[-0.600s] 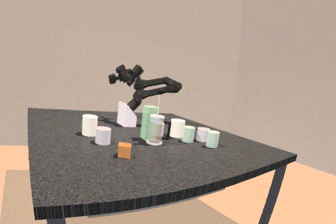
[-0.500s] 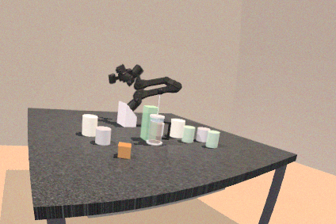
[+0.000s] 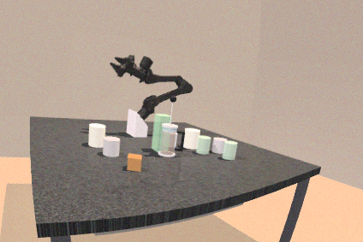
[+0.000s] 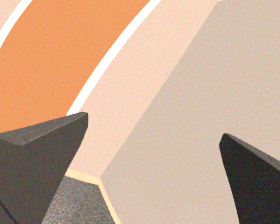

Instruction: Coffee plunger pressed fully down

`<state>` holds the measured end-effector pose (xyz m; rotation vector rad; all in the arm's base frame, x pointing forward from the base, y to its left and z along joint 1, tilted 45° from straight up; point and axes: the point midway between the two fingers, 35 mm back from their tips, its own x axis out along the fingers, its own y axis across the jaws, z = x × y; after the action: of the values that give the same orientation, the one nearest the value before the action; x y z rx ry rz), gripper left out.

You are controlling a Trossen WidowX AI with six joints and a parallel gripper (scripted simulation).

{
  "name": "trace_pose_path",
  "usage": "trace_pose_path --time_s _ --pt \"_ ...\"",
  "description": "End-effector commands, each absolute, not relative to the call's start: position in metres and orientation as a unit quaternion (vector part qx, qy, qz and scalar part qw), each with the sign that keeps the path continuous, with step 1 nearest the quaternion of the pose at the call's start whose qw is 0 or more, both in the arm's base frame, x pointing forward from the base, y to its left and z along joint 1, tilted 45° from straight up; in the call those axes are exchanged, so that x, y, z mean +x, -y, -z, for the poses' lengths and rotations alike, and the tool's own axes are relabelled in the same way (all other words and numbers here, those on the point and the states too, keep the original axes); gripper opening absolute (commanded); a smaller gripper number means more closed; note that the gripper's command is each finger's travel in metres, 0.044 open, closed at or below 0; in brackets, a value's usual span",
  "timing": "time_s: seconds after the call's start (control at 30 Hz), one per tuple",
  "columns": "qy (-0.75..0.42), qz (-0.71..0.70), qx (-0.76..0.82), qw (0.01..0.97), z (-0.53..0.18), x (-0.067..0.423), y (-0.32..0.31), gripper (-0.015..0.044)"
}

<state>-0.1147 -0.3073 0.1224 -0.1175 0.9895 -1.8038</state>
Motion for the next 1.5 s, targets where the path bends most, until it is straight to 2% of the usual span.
trace_pose_path --time_s 0.0,0.2,0.4,0.6,0.8,0.97,1.23,1.47 --pt "-0.372 0.686 -0.031 0.625 -0.12 -0.059 0.337 0.044" --pt "-0.313 0.548 0.03 0.775 -0.117 0.041 0.357 0.044" --pt "-0.266 0.374 0.126 0.879 -0.122 0.143 0.341 0.044" --pt "-0.241 0.204 0.232 0.92 -0.136 0.224 0.299 0.044" --pt "-0.234 0.016 0.351 0.907 -0.16 0.287 0.236 0.044" --pt "-0.235 -0.027 0.379 0.895 -0.164 0.297 0.216 0.044" --pt "-0.233 -0.03 0.379 0.895 -0.126 0.299 0.178 0.044" --pt "-0.234 -0.031 0.378 0.895 -0.124 0.302 0.176 0.044"
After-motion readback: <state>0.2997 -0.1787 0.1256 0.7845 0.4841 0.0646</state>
